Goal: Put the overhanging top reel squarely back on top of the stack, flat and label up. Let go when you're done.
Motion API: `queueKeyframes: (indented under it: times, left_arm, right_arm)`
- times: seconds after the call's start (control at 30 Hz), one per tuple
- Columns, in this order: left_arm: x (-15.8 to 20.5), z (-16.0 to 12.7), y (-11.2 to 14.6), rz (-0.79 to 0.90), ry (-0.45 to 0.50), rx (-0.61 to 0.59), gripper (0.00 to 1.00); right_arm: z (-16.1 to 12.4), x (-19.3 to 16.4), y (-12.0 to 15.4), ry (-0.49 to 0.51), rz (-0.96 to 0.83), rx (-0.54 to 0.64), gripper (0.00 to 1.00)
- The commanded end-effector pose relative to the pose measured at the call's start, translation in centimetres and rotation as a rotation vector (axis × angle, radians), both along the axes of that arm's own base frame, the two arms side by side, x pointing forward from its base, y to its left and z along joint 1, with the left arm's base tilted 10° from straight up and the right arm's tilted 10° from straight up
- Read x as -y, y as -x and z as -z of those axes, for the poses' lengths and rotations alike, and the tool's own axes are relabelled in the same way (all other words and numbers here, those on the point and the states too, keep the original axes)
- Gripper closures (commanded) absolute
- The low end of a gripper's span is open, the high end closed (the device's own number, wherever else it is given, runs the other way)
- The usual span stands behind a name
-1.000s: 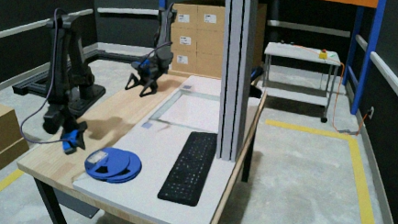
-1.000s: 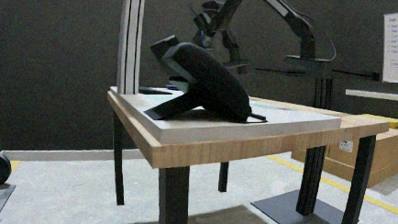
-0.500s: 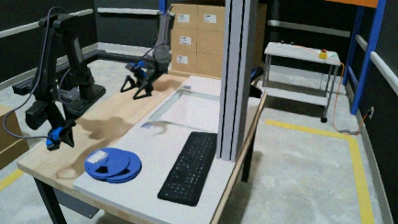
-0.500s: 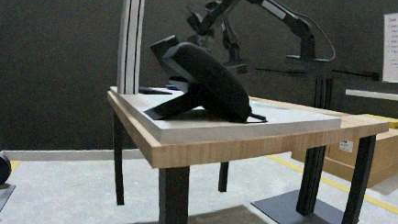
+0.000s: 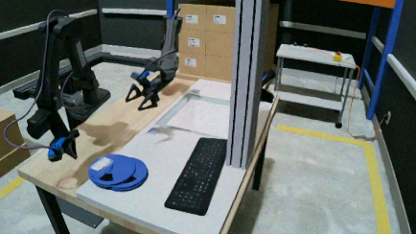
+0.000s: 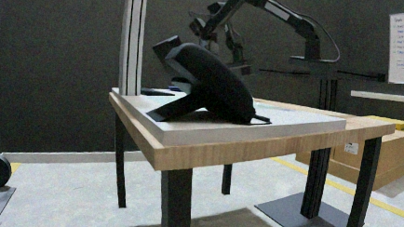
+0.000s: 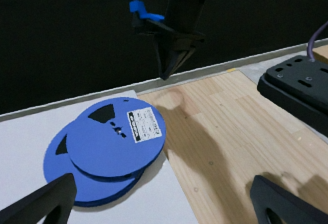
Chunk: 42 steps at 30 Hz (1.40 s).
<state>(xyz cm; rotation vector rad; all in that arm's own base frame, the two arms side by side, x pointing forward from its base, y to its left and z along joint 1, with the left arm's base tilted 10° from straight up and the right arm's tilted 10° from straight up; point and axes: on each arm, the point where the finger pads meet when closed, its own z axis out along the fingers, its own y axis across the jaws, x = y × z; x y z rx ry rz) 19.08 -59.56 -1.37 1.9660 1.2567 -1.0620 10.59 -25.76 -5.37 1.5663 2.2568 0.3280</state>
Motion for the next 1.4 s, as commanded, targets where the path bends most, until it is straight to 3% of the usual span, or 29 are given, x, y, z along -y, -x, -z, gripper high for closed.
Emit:
queueKeyframes:
  times: [0.0, 0.73, 0.83, 0.93, 1.37]
  left_arm:
    - [0.6, 0.3, 0.2, 0.009, 0.007, -0.011, 0.0]
    - [0.6, 3.4, -0.4, -0.019, -0.005, -0.051, 0.0]
    - [0.4, 3.3, -0.8, -0.032, -0.007, -0.05, 0.0]
    - [0.5, 1.0, -1.6, -0.053, 0.022, -0.035, 0.0]
    - [-0.7, 0.4, -3.2, -0.104, 0.022, -0.051, 0.0]
  right_arm:
    - [1.9, -0.2, -0.5, -0.014, 0.001, 0.012, 1.0]
    - [4.5, -0.2, -0.8, -0.036, -0.008, 0.008, 1.0]
    - [4.3, -0.1, -0.9, -0.024, -0.005, 0.01, 1.0]
    - [4.1, -0.3, -1.5, -0.018, -0.002, 0.012, 1.0]
    - [3.4, -0.6, -3.8, 0.001, -0.002, 0.017, 1.0]
